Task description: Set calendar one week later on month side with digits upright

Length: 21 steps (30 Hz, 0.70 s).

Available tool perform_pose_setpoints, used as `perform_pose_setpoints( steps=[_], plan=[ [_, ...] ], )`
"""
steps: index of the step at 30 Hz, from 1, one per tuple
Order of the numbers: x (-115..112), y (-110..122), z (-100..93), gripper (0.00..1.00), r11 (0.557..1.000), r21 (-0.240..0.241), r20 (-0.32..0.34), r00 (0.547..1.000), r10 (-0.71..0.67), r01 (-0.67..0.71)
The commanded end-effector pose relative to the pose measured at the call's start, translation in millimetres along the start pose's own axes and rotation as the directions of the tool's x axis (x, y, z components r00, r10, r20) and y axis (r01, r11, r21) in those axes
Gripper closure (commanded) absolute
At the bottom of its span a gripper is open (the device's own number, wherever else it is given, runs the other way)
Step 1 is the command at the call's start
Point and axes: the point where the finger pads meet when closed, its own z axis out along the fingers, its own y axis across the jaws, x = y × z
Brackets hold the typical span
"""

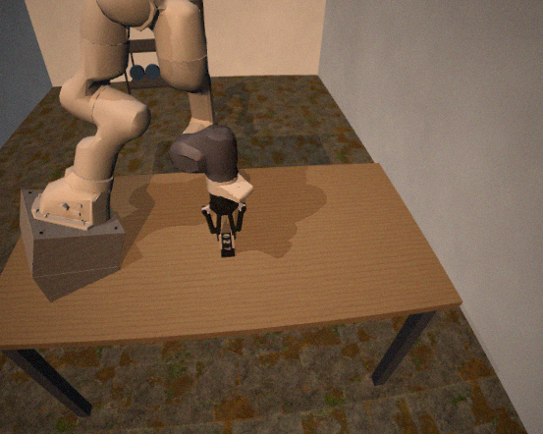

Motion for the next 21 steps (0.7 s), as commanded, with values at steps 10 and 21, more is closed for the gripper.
perform_pose_setpoints(
  steps=[10,21],
  plan=[
    [-0.2,-0.1,-0.2,0.83,1.0,0.001,-0.002,1.0,-0.008,0.008],
    [-0.1,0.1,2.1,0.83,1.0,0.001,-0.002,1.0,-0.007,0.007]
  ],
)
